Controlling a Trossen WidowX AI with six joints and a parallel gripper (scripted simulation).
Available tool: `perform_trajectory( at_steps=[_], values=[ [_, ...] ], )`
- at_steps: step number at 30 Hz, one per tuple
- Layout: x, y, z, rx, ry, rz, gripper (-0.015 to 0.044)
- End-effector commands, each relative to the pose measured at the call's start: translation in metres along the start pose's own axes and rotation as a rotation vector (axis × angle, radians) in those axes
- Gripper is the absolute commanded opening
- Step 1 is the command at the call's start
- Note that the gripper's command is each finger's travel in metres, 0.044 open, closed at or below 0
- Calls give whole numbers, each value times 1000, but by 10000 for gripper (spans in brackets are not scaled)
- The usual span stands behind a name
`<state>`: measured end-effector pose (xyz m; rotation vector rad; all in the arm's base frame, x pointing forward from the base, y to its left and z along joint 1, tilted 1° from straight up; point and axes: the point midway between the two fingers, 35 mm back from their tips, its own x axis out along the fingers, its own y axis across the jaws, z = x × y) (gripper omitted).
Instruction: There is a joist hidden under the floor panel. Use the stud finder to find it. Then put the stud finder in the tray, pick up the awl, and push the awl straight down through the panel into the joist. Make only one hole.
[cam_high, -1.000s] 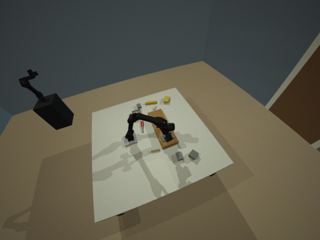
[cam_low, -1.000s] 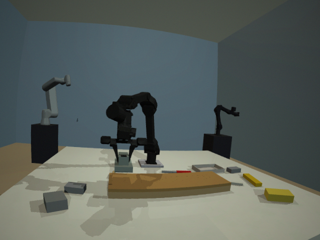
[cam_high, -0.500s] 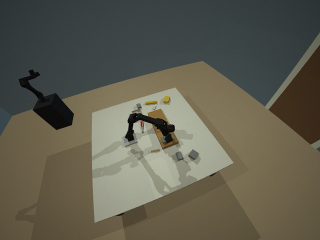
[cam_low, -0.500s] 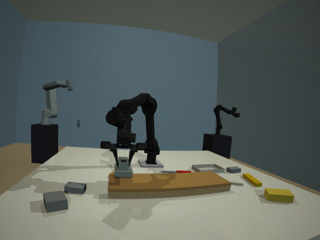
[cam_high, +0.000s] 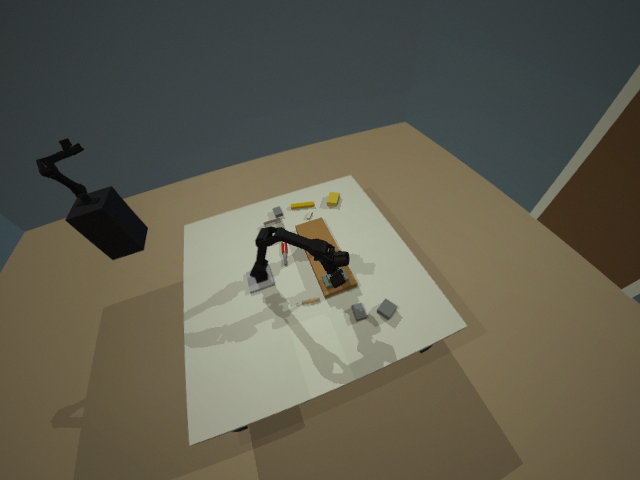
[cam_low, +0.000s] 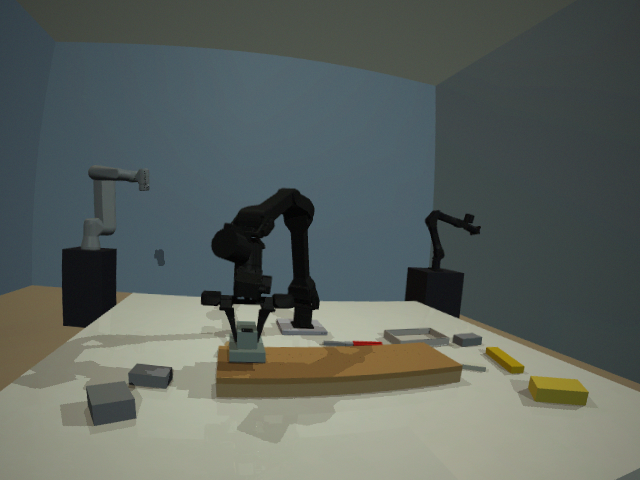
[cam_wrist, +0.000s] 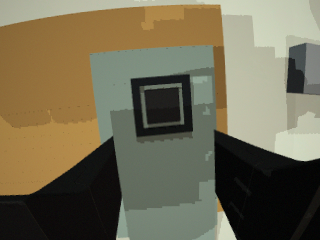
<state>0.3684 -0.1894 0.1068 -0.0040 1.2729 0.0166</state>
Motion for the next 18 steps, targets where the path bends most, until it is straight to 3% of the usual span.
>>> perform_trajectory(
  at_steps=[1, 18],
  values=[
    [6, 1, -1, -6, -4, 4, 0],
    [16, 27, -4, -6, -4, 6, 0]
  ],
)
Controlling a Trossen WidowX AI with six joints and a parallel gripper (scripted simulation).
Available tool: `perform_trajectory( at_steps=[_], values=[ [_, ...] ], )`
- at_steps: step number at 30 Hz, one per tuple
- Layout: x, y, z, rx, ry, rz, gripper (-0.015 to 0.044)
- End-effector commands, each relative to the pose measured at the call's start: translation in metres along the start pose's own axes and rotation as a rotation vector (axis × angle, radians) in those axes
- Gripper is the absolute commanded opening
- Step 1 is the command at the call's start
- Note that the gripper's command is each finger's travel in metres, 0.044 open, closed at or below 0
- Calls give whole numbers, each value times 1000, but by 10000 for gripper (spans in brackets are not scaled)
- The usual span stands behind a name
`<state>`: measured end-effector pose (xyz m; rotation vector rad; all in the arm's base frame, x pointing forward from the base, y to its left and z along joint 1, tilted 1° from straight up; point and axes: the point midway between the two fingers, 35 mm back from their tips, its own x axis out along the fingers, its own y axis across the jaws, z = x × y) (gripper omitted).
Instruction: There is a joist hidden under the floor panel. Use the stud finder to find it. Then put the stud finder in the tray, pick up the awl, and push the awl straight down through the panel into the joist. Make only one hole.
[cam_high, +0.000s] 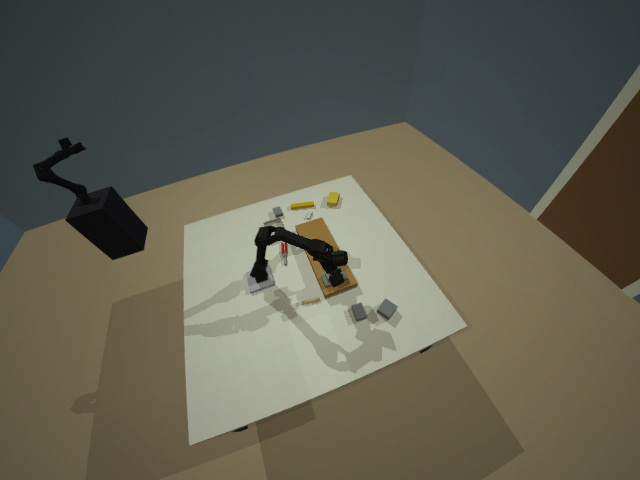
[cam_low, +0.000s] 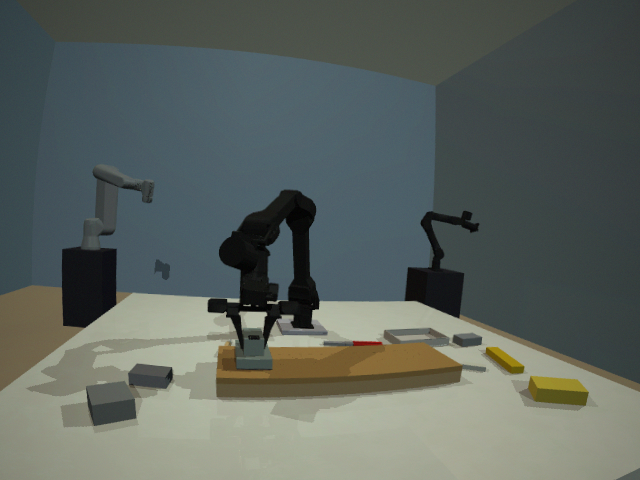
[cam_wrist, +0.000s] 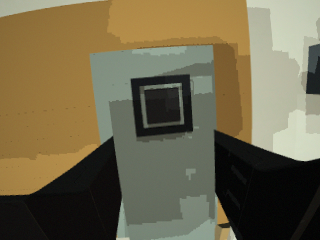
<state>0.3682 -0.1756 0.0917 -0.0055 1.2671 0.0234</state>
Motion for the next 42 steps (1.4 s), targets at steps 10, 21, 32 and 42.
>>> perform_trajectory(
  at_steps=[10, 21, 32, 42],
  values=[
    [2, 53, 0, 0, 1, 4, 0],
    [2, 97, 1, 1, 1, 8, 0],
    [1, 141, 1, 2, 1, 11, 0],
    [1, 180, 1, 3, 1, 14, 0]
  ],
)
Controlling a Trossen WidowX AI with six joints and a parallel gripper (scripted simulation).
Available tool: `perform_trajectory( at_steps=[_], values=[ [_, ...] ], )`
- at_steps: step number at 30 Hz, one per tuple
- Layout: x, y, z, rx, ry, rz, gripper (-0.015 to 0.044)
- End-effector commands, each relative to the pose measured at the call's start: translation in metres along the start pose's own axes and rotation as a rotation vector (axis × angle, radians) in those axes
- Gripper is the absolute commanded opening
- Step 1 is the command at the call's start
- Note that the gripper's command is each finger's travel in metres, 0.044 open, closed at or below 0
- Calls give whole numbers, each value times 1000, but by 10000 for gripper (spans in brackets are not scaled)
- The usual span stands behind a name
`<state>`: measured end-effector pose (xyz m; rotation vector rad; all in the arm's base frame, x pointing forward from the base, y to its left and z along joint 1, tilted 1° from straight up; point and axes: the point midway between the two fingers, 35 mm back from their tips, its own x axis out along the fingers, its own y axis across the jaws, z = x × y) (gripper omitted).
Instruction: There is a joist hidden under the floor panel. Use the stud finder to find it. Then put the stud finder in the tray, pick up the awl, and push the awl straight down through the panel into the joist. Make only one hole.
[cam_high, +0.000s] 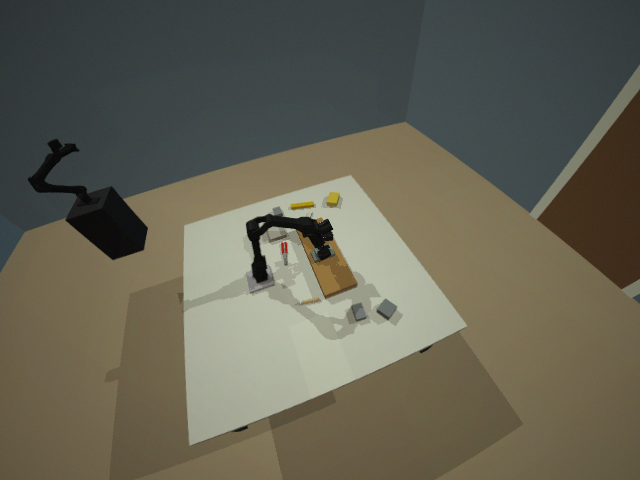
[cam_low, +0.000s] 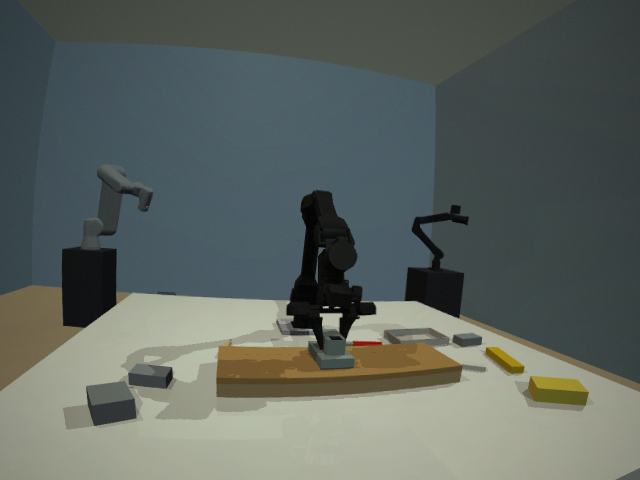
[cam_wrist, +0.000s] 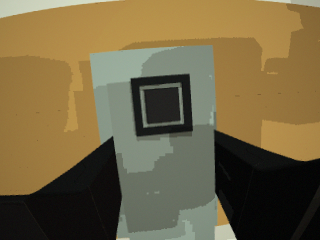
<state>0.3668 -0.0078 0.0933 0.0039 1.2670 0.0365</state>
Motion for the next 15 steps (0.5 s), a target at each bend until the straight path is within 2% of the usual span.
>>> perform_trajectory(
  at_steps=[1, 15],
  values=[
    [1, 17, -1, 3, 1, -1, 0],
    [1, 72, 0, 4, 1, 3, 0]
  ],
)
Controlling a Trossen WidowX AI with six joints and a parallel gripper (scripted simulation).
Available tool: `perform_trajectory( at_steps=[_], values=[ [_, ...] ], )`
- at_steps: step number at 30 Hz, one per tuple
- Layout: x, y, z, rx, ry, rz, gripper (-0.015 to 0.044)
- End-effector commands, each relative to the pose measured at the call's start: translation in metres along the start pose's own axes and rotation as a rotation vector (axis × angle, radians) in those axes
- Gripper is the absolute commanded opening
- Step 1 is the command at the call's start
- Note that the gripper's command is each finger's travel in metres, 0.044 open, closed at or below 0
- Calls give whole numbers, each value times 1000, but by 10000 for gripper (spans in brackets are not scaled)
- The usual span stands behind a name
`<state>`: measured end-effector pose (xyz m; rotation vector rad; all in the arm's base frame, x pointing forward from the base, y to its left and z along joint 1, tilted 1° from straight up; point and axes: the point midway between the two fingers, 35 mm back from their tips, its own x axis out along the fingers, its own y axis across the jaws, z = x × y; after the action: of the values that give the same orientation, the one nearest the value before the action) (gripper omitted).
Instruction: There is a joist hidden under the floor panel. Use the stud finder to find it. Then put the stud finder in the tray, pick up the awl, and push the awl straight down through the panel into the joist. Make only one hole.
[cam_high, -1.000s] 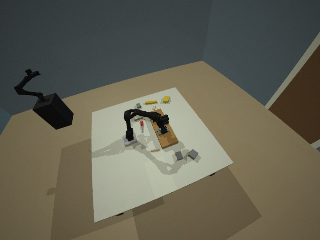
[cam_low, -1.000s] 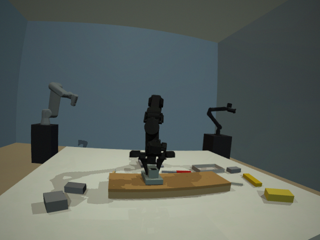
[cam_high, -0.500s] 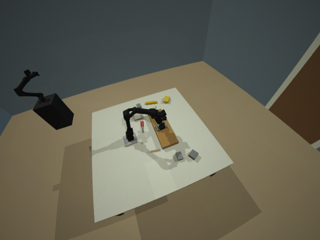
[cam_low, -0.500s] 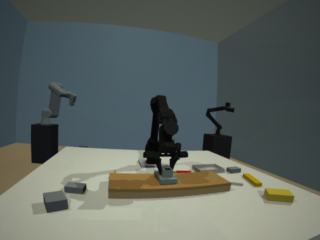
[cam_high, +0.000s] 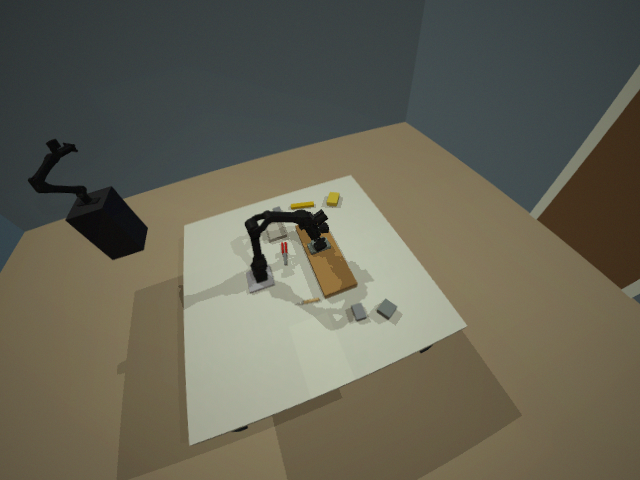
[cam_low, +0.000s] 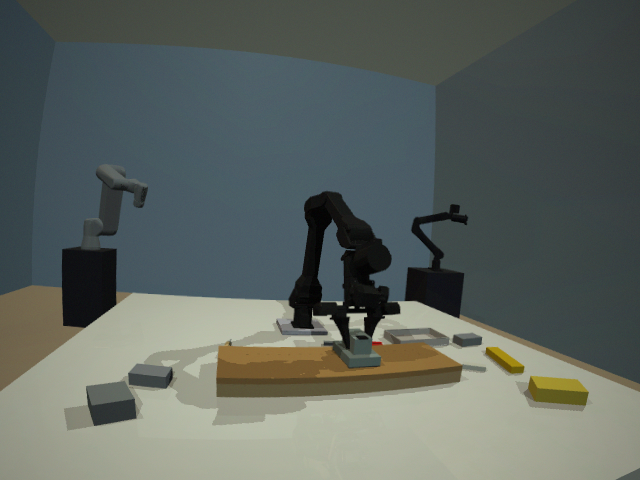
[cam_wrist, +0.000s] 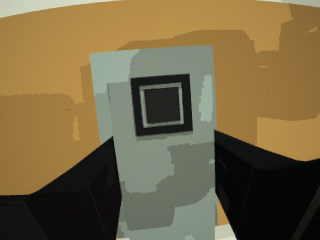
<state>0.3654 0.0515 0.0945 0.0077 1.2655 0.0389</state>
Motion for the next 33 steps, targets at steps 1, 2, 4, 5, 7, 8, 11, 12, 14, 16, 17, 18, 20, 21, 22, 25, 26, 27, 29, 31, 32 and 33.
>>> perform_trajectory(
  at_steps=[1, 2, 4, 5, 7, 8, 11, 12, 14, 16, 17, 18, 20, 21, 22, 25, 26, 27, 29, 31, 32, 33],
  values=[
    [0, 17, 0, 3, 3, 0, 0],
    [0, 21, 0, 3, 3, 0, 0],
    [0, 29, 0, 3, 3, 1, 0],
    [0, 33, 0, 3, 3, 1, 0],
    [0, 41, 0, 4, 3, 2, 0],
    [0, 45, 0, 4, 3, 2, 0],
    [0, 57, 0, 4, 3, 3, 0],
    [0, 61, 0, 4, 3, 3, 0],
    [0, 69, 0, 4, 3, 4, 0],
    [0, 77, 0, 4, 3, 4, 0],
    [0, 81, 0, 5, 3, 5, 0],
    [0, 85, 0, 5, 3, 5, 0],
    [0, 93, 0, 5, 3, 5, 0],
    [0, 97, 0, 5, 3, 6, 0],
    [0, 101, 0, 5, 3, 6, 0],
    [0, 112, 0, 5, 3, 7, 0],
    [0, 116, 0, 5, 3, 7, 0],
    [0, 120, 0, 5, 3, 8, 0],
    [0, 128, 0, 6, 3, 8, 0],
    [-1, 136, 0, 6, 3, 9, 0],
    [-1, 140, 0, 6, 3, 9, 0],
    [-1, 144, 0, 6, 3, 9, 0]
  ],
)
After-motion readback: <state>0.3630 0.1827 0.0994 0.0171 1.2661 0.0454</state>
